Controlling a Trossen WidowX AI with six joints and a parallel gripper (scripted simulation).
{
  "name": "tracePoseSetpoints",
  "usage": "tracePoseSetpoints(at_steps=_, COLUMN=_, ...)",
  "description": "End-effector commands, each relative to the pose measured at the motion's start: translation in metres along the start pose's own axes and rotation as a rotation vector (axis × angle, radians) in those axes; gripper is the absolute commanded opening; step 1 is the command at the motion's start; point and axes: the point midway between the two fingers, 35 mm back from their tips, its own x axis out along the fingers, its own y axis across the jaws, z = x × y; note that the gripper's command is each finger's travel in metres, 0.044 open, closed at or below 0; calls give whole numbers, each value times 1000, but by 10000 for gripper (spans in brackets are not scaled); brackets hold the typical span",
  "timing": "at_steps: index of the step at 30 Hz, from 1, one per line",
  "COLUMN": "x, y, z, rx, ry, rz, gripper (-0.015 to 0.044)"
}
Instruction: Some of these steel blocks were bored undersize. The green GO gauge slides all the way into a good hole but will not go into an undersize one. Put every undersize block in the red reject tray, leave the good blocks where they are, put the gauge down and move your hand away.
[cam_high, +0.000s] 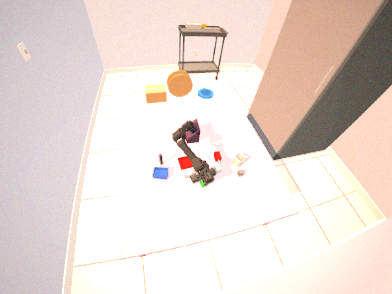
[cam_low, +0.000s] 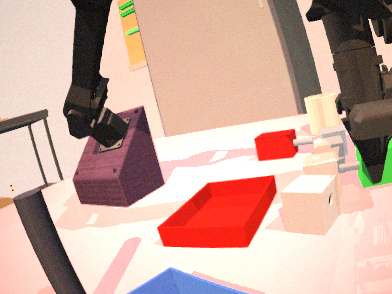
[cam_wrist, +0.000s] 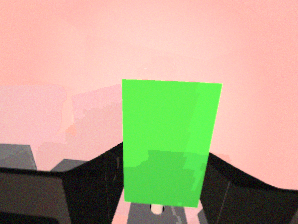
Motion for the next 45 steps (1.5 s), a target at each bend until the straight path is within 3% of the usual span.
tracePoseSetpoints(at_steps=1, x=-2, y=-1, z=4, rx=-3, ry=-6, rz=-3, gripper=0)
tracePoseSetpoints(at_steps=45, x=-4, y=-1, z=24, rx=-1, ry=-11, rz=-3, gripper=0)
